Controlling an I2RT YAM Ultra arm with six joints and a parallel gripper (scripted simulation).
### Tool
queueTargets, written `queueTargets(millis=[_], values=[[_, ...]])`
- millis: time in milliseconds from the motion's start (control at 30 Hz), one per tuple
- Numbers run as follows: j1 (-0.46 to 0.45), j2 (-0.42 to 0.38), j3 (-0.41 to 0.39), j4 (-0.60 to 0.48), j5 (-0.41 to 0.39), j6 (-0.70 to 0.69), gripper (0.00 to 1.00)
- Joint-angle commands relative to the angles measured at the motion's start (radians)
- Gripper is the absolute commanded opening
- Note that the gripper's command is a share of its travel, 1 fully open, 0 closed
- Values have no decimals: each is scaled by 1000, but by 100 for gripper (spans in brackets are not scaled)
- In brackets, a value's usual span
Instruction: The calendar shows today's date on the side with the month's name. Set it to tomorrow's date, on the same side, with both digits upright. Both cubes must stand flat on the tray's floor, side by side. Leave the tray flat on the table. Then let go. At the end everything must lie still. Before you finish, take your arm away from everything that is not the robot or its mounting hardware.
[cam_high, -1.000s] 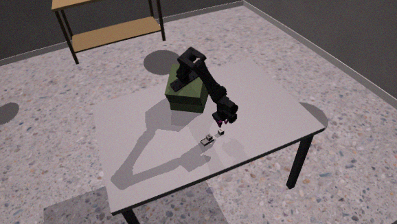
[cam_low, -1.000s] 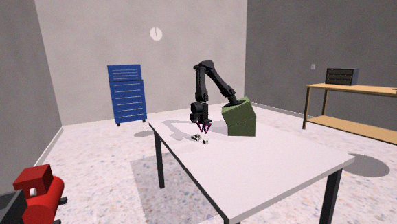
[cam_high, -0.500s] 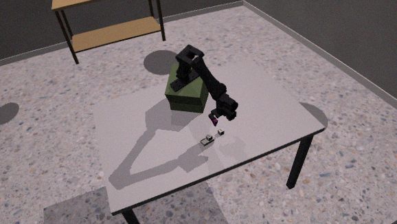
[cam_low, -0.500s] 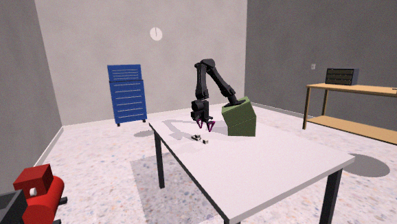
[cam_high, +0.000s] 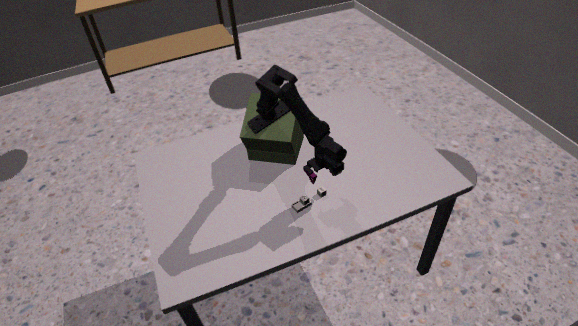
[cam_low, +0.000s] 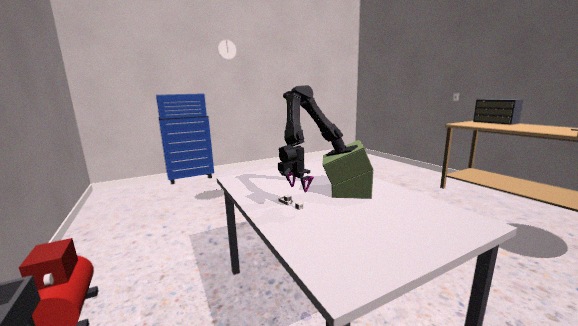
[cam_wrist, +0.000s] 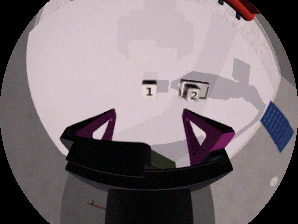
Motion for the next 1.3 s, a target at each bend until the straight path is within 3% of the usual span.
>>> queueTargets(millis=[0,233,633,733,800,1267], values=[[3,-7,7,0,1,1,100],[2,-6,6,2,1,71,100],[-3,2,1,17,0,561,100],[-3,2,1,17,0,565,100],[-4,4,-1,21,-1,705,100],[-9,12,-6,35,-2,1165,100]])
